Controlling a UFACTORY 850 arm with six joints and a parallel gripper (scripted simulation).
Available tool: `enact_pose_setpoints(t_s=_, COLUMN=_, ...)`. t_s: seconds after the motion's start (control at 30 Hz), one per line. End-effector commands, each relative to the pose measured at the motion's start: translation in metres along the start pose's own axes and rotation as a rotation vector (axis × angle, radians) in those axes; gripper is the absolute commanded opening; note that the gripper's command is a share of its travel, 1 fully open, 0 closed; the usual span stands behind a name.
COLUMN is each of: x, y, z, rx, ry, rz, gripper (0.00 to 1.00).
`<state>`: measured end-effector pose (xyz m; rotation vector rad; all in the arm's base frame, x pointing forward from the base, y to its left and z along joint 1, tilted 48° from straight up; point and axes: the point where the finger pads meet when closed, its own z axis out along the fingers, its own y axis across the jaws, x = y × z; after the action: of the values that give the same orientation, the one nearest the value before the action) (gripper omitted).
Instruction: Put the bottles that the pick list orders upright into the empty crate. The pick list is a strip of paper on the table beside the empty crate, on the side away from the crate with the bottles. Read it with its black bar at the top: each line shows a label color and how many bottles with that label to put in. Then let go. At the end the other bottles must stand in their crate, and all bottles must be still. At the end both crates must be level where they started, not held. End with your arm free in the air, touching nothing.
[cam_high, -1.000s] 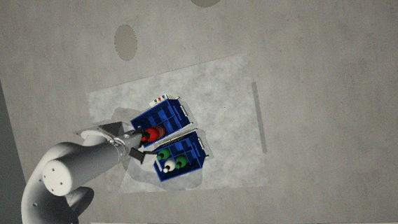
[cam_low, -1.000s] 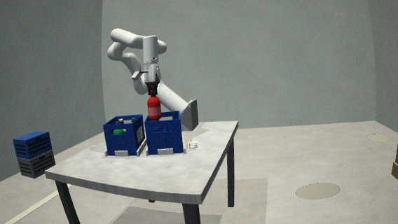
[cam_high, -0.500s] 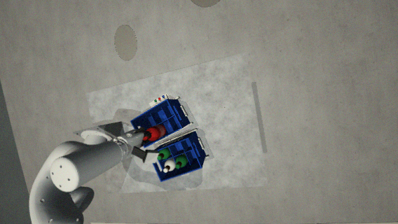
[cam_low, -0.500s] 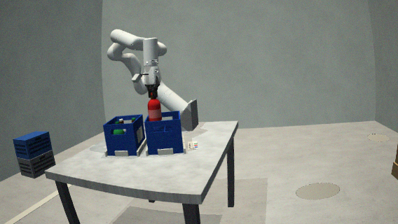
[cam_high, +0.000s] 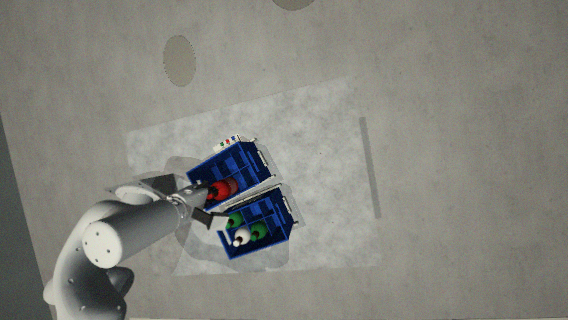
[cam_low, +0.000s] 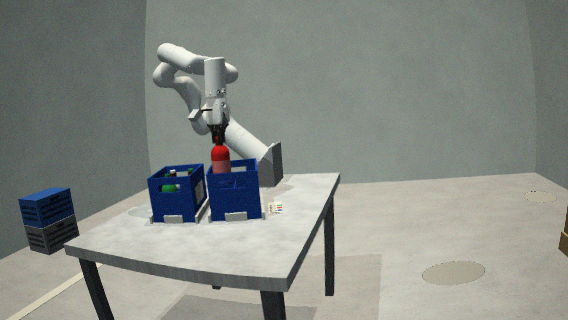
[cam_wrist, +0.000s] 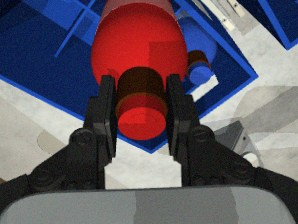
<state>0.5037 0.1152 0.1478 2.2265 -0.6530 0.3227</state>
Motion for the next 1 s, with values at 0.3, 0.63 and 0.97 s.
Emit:
enact_pose_setpoints(t_s=0.3, x=0.001, y=0.0, z=0.01, rx=0.002, ry=0.001, rz=0.001, gripper=0.0)
enact_pose_setpoints(t_s=0.63, x=0.001, y=0.0, z=0.018, rx=0.002, ry=0.001, rz=0.001, gripper=0.0)
enact_pose_setpoints(t_s=0.97, x=0.001, y=0.0, z=0.028, rx=0.002, ry=0.001, rz=0.001, gripper=0.0)
